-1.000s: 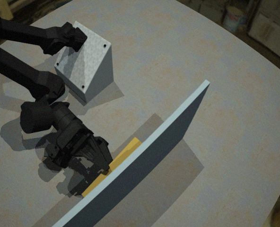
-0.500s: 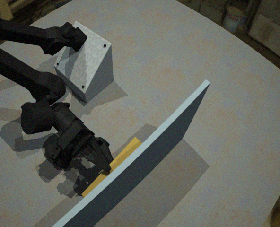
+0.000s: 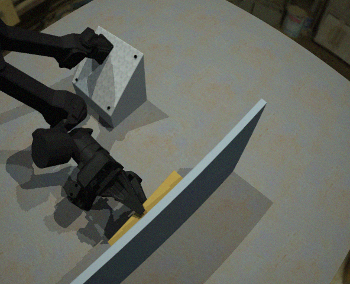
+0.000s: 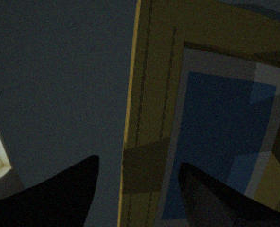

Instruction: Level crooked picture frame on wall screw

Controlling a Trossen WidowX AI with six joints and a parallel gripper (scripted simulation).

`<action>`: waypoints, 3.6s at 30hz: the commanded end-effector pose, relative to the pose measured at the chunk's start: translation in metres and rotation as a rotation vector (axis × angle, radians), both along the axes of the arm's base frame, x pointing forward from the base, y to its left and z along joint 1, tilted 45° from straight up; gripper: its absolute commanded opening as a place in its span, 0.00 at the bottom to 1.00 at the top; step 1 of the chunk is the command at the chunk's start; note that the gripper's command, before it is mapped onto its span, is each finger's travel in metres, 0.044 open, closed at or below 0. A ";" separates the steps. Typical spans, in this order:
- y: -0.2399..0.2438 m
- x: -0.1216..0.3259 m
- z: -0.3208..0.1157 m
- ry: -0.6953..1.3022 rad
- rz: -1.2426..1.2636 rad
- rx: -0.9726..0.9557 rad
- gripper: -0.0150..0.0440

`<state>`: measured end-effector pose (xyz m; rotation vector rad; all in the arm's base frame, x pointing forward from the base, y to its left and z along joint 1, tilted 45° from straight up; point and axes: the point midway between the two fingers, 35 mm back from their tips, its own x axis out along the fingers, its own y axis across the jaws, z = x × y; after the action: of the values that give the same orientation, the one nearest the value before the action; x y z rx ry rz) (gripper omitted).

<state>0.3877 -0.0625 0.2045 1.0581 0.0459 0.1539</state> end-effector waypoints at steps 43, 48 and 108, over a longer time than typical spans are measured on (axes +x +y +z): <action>0.002 0.000 0.004 -0.002 -0.003 -0.005 0.25; 0.002 0.000 0.005 -0.002 -0.003 -0.005 0.25; 0.005 -0.001 0.007 -0.002 -0.003 -0.004 0.25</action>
<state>0.3868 -0.0606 0.2103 1.0588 0.0418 0.1393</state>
